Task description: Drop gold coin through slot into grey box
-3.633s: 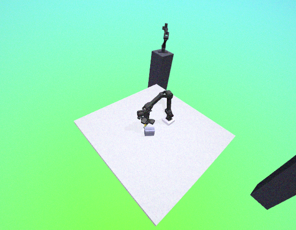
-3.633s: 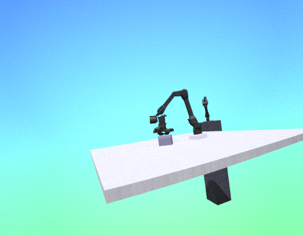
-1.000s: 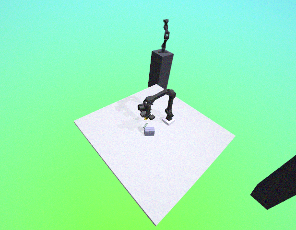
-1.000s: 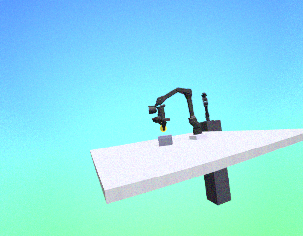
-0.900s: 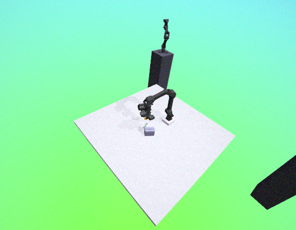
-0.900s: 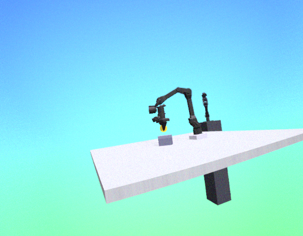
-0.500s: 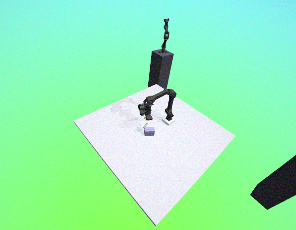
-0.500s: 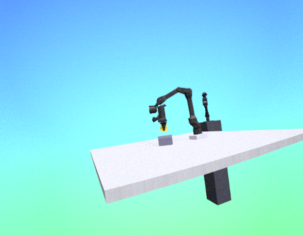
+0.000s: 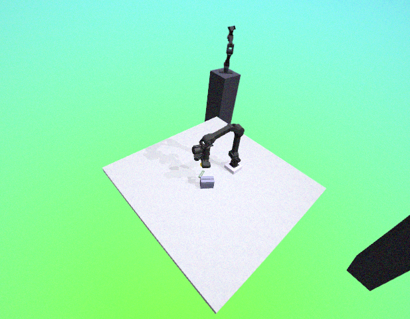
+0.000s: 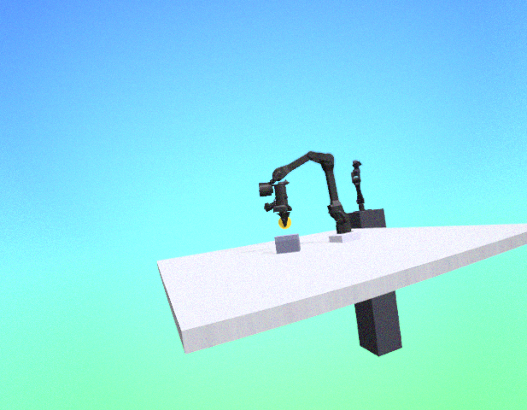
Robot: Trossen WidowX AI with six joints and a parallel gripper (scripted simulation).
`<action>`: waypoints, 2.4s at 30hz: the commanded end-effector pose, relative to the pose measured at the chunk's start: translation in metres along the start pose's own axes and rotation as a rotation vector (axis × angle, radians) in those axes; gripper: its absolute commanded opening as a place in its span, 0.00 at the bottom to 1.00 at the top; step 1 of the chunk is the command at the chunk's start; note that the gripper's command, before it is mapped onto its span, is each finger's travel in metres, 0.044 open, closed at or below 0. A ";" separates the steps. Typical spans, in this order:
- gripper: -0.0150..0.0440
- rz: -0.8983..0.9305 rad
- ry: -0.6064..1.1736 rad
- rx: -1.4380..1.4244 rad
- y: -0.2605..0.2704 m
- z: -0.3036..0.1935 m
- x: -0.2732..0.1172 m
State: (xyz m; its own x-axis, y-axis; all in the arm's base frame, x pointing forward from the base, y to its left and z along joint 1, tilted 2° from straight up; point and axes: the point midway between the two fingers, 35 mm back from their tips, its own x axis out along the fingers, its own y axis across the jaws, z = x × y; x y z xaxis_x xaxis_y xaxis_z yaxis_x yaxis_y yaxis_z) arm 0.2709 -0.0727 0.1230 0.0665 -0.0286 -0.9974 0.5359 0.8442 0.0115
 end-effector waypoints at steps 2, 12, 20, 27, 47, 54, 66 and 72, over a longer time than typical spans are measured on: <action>0.25 -0.005 0.005 0.004 0.011 0.000 0.001; 0.25 -0.003 0.006 0.005 0.035 -0.001 0.001; 0.25 -0.001 0.006 0.007 0.055 -0.004 0.001; 0.25 0.000 0.006 0.008 0.072 -0.008 0.001; 0.25 0.011 0.003 0.000 0.102 -0.018 -0.001; 0.25 0.011 0.003 0.000 0.102 -0.018 -0.001; 0.26 0.012 0.003 0.007 0.106 -0.019 0.002; 0.25 0.013 0.001 0.000 0.105 -0.018 0.000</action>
State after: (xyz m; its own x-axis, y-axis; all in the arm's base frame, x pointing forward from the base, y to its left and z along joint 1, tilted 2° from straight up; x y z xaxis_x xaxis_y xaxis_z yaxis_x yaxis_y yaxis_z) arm 0.3119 0.0263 0.1223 0.0720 -0.0176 -0.9973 0.5370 0.8432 0.0239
